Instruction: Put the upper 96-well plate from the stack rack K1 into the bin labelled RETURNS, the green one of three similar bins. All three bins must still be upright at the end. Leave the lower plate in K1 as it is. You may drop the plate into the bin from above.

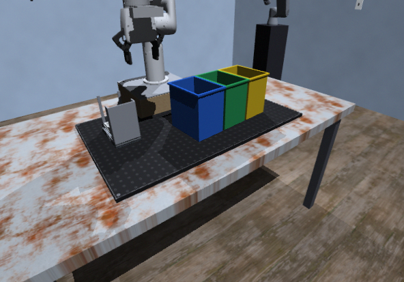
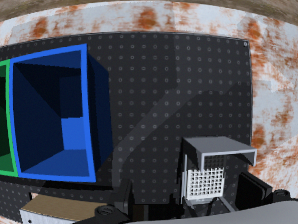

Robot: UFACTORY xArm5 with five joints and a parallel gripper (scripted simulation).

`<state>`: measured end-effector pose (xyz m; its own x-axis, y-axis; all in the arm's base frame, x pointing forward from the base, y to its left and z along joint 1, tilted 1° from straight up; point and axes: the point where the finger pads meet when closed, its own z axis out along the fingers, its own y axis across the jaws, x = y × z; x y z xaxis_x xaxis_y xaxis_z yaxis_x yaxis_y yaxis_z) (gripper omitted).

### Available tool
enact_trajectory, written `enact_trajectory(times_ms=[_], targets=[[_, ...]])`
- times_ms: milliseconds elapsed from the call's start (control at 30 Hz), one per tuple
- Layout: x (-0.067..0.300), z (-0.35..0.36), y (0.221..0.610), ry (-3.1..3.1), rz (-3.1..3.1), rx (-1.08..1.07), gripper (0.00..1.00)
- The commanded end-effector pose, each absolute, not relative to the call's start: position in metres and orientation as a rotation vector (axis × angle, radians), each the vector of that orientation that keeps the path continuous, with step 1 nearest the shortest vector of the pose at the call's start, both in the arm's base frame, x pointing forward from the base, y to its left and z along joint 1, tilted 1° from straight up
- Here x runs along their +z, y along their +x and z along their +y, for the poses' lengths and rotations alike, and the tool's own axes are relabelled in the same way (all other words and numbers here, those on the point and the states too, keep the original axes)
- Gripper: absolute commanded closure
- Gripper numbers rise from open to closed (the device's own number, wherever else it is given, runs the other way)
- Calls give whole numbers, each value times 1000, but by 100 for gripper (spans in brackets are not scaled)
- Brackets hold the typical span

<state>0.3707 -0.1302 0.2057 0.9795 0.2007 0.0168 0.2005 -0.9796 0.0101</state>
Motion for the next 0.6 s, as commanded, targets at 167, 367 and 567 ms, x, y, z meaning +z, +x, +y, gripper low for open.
enact_trajectory(times_ms=[167, 367, 567], targets=[[198, -162, 359, 3113, 317, 32, 0], [190, -188, 347, 3112, 317, 30, 0], [183, -210, 337, 3111, 317, 29, 0]])
